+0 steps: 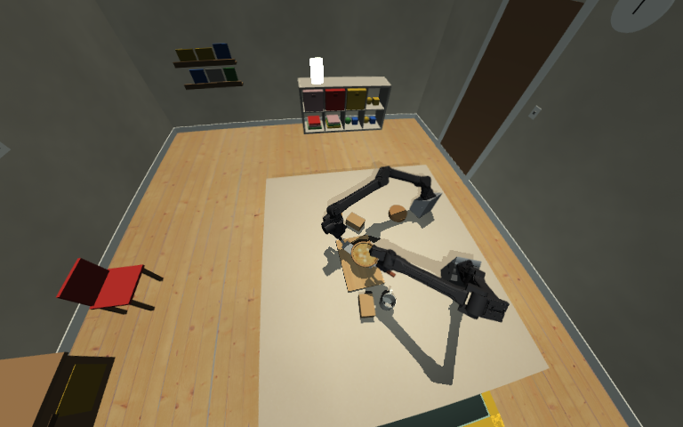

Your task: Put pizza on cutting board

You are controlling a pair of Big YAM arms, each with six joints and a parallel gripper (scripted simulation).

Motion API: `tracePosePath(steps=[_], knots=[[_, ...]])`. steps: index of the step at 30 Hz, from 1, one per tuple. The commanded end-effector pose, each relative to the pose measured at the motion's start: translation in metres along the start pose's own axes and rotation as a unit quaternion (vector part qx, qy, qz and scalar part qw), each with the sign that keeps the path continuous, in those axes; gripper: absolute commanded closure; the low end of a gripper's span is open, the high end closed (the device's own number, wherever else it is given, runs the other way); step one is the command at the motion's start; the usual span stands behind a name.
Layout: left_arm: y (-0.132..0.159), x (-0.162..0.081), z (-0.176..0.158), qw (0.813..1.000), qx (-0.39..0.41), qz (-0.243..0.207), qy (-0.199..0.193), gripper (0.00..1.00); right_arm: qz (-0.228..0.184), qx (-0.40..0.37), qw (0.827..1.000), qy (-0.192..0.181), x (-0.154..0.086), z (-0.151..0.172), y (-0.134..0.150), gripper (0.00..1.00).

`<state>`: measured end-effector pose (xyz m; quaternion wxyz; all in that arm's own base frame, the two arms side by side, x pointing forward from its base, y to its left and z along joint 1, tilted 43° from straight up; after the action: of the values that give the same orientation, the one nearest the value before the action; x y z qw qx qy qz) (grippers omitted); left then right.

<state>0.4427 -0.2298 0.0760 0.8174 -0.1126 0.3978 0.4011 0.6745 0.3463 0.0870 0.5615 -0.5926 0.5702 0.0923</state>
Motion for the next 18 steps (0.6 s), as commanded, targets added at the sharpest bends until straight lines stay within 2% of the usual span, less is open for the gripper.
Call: tracePosePath(steps=[1, 4, 6, 7, 9, 11, 13, 14, 16, 17, 18], knots=[[-0.023, -0.037, 0.010, 0.999, -0.012, -0.051, -0.005, 0.94, -0.027, 0.002, 0.998, -0.050, -0.078, 0.004, -0.010, 0.94], [-0.022, -0.036, 0.010, 0.999, -0.013, -0.051, -0.005, 0.94, -0.022, -0.008, 0.999, -0.040, -0.065, 0.006, 0.002, 0.94], [-0.022, -0.036, 0.010, 0.999, -0.013, -0.051, -0.005, 0.94, -0.022, -0.008, 0.999, -0.040, -0.065, 0.006, 0.002, 0.94], [-0.012, -0.028, 0.002, 0.999, -0.003, -0.040, -0.004, 0.94, -0.022, -0.001, 0.999, -0.040, -0.058, 0.009, 0.007, 0.94], [-0.007, -0.024, -0.001, 0.999, 0.001, -0.036, -0.004, 0.94, -0.023, 0.003, 0.999, -0.043, -0.062, 0.006, 0.006, 0.94], [-0.010, -0.027, 0.003, 0.999, -0.003, -0.040, -0.004, 0.94, -0.020, -0.010, 0.999, -0.036, -0.049, 0.014, 0.014, 0.94], [-0.018, -0.033, 0.009, 0.999, -0.012, -0.049, -0.006, 0.94, -0.023, -0.003, 0.999, -0.042, -0.061, 0.009, 0.005, 0.94], [-0.012, -0.015, 0.021, 0.999, -0.019, -0.034, -0.004, 0.94, -0.025, -0.009, 0.999, -0.041, -0.046, 0.019, 0.011, 0.94], [-0.009, 0.006, 0.006, 1.000, -0.001, -0.013, -0.001, 0.94, -0.021, -0.007, 0.999, -0.032, -0.034, 0.014, 0.004, 0.94], [-0.008, 0.009, 0.006, 1.000, -0.001, -0.011, -0.001, 0.94, -0.011, -0.010, 1.000, -0.013, -0.005, 0.006, 0.005, 0.94], [-0.005, 0.013, 0.004, 1.000, 0.003, -0.008, -0.001, 0.94, -0.007, 0.001, 1.000, -0.007, 0.011, -0.003, -0.009, 0.94]])
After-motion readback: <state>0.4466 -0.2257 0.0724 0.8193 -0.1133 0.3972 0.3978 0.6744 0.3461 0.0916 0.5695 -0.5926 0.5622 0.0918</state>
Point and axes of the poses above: on each arm, the point where the finger pads meet when closed, its own x axis out along the fingers, its own z axis across the jaws, y = z × x, the point moved 6 cm from there along -x, back along the fingers, and after that the axes turned 15 degrees about -x, right-handed, at the moved point
